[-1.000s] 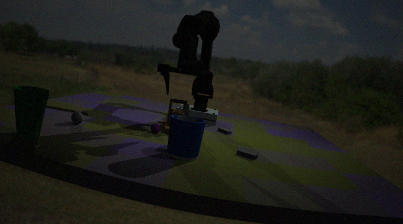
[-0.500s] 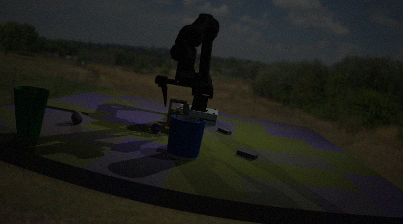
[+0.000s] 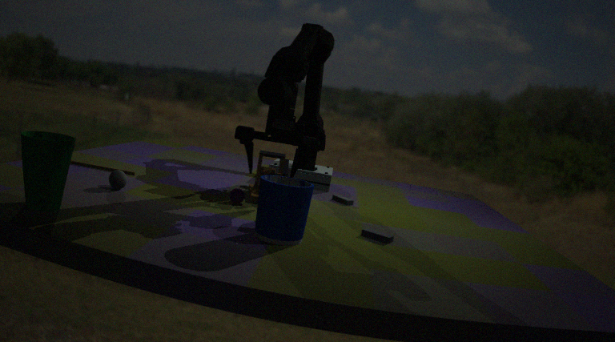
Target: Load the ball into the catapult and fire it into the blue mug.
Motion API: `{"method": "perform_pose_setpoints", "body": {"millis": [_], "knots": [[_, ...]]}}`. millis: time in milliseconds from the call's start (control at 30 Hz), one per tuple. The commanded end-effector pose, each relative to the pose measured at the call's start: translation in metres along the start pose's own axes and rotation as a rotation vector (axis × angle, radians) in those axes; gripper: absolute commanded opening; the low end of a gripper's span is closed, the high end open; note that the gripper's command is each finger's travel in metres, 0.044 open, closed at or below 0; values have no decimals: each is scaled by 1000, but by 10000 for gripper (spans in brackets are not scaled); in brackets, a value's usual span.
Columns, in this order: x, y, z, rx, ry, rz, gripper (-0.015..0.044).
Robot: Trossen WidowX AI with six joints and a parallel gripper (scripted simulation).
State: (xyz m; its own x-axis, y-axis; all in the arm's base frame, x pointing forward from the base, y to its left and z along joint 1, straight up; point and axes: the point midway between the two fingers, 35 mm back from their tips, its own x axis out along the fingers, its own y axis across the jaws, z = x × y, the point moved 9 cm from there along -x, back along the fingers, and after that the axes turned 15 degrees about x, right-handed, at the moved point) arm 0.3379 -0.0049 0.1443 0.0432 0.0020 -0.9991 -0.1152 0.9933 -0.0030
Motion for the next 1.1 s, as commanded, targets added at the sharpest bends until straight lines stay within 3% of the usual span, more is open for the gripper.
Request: {"method": "perform_pose_setpoints", "body": {"millis": [0,600,1000,1067], "knots": [[11,0,-2,5,13,-1,440],[29,0,-3,5,13,-1,440],[26,0,-2,1,5,1,125],[26,0,-2,1,5,1,112]]}}
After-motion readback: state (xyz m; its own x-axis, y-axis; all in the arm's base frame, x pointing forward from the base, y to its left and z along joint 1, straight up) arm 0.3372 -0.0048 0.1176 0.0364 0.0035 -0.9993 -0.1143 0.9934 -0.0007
